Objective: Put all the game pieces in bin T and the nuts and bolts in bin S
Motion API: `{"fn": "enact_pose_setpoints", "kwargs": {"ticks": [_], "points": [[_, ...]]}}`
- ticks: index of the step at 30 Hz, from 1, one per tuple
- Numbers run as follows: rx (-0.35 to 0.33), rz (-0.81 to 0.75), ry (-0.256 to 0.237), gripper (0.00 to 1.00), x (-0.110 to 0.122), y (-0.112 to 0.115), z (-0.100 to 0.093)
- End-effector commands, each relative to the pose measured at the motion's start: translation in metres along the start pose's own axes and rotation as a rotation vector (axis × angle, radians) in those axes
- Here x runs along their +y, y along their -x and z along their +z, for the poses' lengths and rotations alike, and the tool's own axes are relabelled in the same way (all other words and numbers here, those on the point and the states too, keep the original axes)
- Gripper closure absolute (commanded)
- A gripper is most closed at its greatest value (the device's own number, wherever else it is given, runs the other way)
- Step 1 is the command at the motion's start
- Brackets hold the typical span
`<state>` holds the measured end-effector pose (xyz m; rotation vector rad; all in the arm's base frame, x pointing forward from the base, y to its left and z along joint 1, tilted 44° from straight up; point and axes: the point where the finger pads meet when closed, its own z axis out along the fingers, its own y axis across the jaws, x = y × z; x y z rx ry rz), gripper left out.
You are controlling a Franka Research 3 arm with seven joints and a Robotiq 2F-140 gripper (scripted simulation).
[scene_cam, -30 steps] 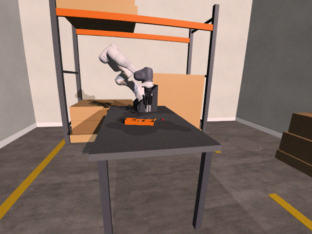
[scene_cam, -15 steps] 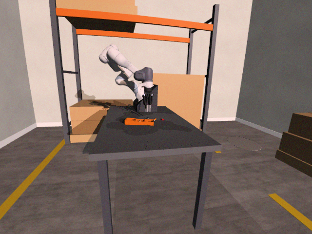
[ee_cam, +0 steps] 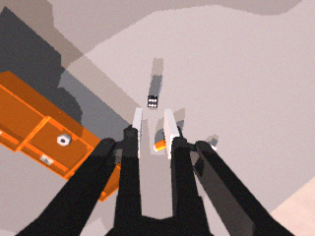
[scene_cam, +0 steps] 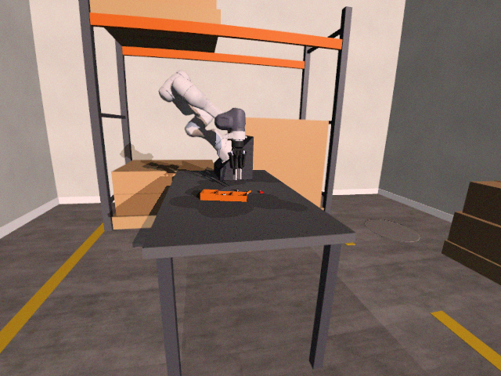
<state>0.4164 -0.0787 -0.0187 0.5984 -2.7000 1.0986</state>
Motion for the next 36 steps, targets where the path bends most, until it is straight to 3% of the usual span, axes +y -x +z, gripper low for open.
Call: {"fn": "enact_pose_setpoints", "kwargs": {"ticks": [1, 15, 36], "points": [[-0.003, 0.004, -0.001, 0.81, 0.0, 0.0, -0.001], [-0.003, 0.004, -0.001, 0.81, 0.0, 0.002, 0.055], [-0.003, 0.004, -0.001, 0.81, 0.0, 0.002, 0.075]]}}
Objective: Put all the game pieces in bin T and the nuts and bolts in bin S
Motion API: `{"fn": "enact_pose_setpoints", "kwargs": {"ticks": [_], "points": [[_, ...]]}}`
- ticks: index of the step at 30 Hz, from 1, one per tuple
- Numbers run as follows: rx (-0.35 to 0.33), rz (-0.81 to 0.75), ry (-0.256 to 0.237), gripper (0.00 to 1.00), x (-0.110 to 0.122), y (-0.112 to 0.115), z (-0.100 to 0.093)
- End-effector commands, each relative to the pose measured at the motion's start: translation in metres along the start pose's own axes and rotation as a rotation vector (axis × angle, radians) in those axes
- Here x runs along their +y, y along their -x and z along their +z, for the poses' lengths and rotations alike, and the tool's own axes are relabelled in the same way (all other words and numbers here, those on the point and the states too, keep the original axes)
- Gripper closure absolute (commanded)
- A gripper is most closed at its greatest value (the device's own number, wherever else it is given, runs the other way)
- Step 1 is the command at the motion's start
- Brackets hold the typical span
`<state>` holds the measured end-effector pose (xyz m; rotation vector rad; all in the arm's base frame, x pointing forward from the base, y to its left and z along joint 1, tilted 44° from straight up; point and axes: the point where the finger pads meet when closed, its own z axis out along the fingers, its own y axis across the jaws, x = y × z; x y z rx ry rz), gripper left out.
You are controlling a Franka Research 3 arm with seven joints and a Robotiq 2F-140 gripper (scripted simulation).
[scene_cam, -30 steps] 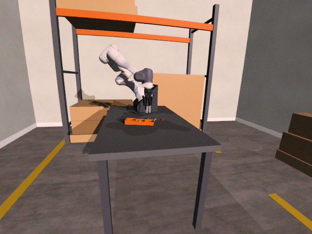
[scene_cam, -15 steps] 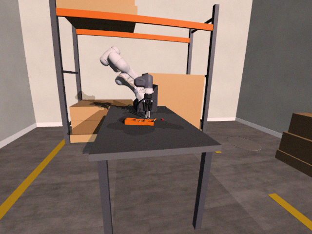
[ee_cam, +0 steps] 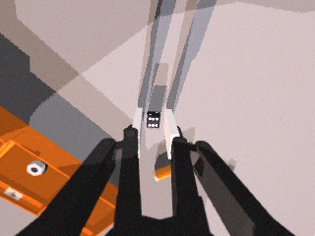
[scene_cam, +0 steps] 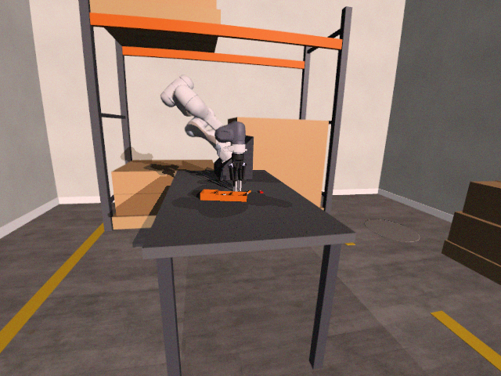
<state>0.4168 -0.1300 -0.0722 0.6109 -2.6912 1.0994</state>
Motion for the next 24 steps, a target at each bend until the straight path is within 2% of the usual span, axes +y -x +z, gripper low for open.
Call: {"fn": "enact_pose_setpoints", "kwargs": {"ticks": [1, 8, 9, 24], "points": [[-0.005, 0.015, 0.002, 0.81, -0.0007, 0.0016, 0.0012], [-0.005, 0.015, 0.002, 0.81, -0.0009, 0.0008, 0.0012], [-0.005, 0.015, 0.002, 0.93, -0.0009, 0.0008, 0.0012], [-0.005, 0.015, 0.002, 0.93, -0.0009, 0.0008, 0.0012]]}}
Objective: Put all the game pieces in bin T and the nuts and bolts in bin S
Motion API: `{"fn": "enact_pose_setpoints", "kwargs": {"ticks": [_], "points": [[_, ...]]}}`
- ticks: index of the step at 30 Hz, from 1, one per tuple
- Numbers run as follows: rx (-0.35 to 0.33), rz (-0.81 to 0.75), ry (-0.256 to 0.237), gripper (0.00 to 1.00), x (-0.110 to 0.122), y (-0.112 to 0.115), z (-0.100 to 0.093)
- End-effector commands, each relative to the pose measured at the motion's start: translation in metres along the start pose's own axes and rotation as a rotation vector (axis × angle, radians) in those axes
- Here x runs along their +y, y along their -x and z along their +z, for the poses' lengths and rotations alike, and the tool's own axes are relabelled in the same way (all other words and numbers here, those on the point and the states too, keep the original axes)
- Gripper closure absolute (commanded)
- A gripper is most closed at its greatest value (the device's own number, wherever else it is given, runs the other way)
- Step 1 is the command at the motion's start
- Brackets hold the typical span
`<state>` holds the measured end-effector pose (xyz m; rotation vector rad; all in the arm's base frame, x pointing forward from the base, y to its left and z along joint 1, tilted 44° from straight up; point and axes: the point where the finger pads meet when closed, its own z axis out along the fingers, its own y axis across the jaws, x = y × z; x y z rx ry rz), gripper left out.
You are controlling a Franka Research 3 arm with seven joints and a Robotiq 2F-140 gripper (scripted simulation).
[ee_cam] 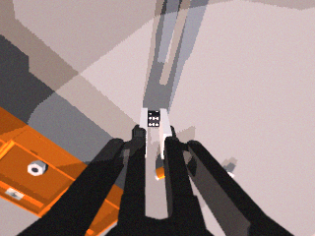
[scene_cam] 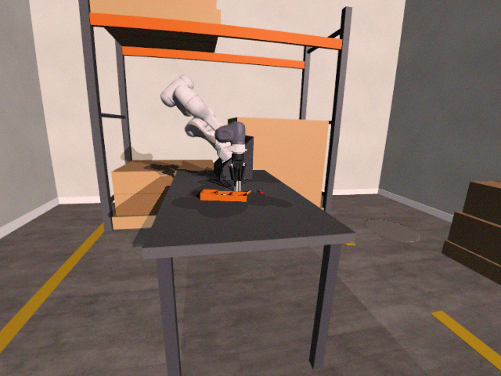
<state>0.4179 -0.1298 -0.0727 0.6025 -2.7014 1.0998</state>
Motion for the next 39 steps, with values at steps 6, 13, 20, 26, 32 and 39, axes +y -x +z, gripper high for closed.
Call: {"fn": "enact_pose_setpoints", "kwargs": {"ticks": [6, 13, 20, 26, 32, 39], "points": [[0.0, 0.005, 0.0, 0.93, -0.001, 0.0, 0.001], [0.0, 0.005, 0.0, 0.93, -0.001, 0.0, 0.001], [0.0, 0.005, 0.0, 0.93, -0.001, 0.0, -0.012], [0.0, 0.005, 0.0, 0.93, -0.001, 0.0, -0.026], [0.0, 0.005, 0.0, 0.93, -0.001, 0.0, -0.046], [0.0, 0.005, 0.0, 0.93, -0.001, 0.0, -0.059]]}}
